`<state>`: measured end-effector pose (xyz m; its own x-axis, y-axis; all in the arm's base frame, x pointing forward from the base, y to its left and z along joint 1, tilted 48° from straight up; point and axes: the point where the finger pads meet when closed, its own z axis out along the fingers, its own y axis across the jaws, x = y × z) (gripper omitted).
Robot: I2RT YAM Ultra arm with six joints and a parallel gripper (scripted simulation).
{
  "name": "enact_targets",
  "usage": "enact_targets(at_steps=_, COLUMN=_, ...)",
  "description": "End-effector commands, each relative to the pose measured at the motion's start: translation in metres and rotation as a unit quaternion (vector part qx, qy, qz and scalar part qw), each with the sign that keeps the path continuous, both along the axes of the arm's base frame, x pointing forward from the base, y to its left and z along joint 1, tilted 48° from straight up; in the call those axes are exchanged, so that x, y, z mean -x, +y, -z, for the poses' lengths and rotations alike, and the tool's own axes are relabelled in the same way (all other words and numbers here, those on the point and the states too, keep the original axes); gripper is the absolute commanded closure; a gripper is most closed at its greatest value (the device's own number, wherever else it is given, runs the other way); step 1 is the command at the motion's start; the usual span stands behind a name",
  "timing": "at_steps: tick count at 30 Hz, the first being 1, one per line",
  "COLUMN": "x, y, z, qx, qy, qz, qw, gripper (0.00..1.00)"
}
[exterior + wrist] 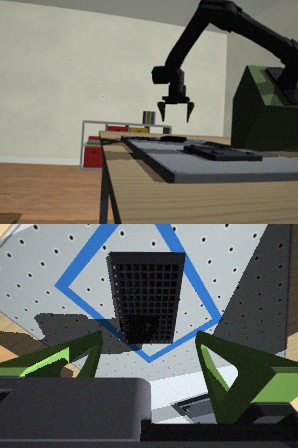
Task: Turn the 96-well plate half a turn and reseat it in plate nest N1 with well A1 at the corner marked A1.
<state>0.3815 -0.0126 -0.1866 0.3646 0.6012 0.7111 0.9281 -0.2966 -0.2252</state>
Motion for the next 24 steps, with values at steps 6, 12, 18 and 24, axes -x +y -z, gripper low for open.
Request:
enact_targets(at_steps=6, x=-0.005, y=-0.001, z=0.005, qx=0.004, qy=-0.004, qz=0.012, qw=1.000, gripper=0.00)
enact_targets(at_steps=12, x=-0.006, y=0.005, z=0.011, qx=0.004, qy=-0.004, qz=0.012, qw=1.000, gripper=0.00)
enact_targets(at_steps=18, x=-0.006, y=0.011, z=0.017, qx=0.004, qy=-0.004, qz=0.012, qw=1.000, gripper=0.00)
enact_targets(at_steps=24, x=-0.007, y=0.018, z=0.023, qx=0.003, qy=-0.004, qz=0.012, qw=1.000, gripper=0.00)
